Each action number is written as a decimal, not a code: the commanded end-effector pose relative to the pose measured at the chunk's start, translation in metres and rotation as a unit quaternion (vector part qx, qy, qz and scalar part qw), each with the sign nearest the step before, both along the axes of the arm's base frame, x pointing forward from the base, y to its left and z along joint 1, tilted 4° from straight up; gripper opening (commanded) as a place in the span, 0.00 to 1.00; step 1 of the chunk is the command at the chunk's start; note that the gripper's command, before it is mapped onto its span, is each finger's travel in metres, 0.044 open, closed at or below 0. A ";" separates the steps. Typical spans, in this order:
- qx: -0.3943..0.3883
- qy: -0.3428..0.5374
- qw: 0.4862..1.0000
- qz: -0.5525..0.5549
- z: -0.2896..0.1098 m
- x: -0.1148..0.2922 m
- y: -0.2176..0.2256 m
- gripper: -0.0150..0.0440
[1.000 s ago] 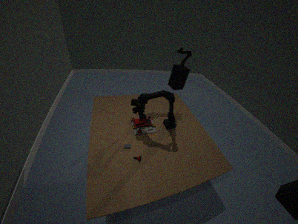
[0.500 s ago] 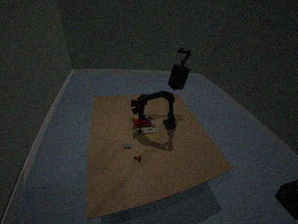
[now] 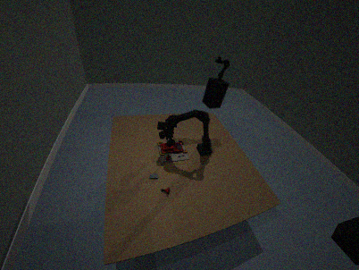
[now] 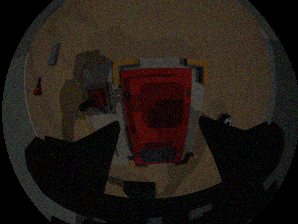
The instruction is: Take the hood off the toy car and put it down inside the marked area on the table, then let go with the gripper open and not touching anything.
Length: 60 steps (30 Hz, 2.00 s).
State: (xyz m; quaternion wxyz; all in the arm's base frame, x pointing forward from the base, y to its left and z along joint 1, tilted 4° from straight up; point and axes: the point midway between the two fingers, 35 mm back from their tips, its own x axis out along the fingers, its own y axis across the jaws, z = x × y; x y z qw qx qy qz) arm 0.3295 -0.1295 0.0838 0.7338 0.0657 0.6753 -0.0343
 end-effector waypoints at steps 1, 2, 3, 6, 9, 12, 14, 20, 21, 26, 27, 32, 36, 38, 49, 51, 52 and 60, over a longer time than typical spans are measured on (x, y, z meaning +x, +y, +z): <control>-0.001 0.004 1.000 -0.002 -0.005 -0.001 0.000 1.00; -0.001 0.004 1.000 -0.002 -0.006 -0.001 0.000 1.00; -0.001 0.004 1.000 -0.002 -0.007 -0.001 0.000 1.00; -0.001 0.004 1.000 -0.002 -0.010 -0.001 0.000 1.00; -0.001 0.004 1.000 -0.002 -0.012 -0.001 0.000 1.00; -0.001 0.004 1.000 -0.002 -0.015 0.000 0.000 1.00; -0.001 0.004 1.000 -0.002 -0.016 0.000 0.000 1.00; -0.001 0.004 1.000 -0.002 -0.022 0.000 0.000 1.00; -0.001 0.004 1.000 -0.002 -0.022 0.000 0.000 1.00; -0.001 0.004 1.000 -0.002 -0.026 0.000 0.000 1.00; -0.001 0.004 1.000 -0.002 -0.027 0.000 0.000 1.00; -0.001 0.004 1.000 -0.002 -0.028 0.000 0.000 1.00; -0.001 0.004 1.000 -0.002 -0.030 0.000 0.000 1.00; -0.001 0.004 1.000 -0.002 -0.031 0.000 0.000 1.00; -0.001 0.004 1.000 -0.002 -0.036 0.001 0.001 1.00; -0.001 0.004 1.000 -0.002 -0.037 0.001 0.001 1.00; -0.001 0.004 1.000 -0.002 -0.038 0.001 0.001 1.00; -0.001 0.004 1.000 -0.002 -0.041 0.001 0.001 1.00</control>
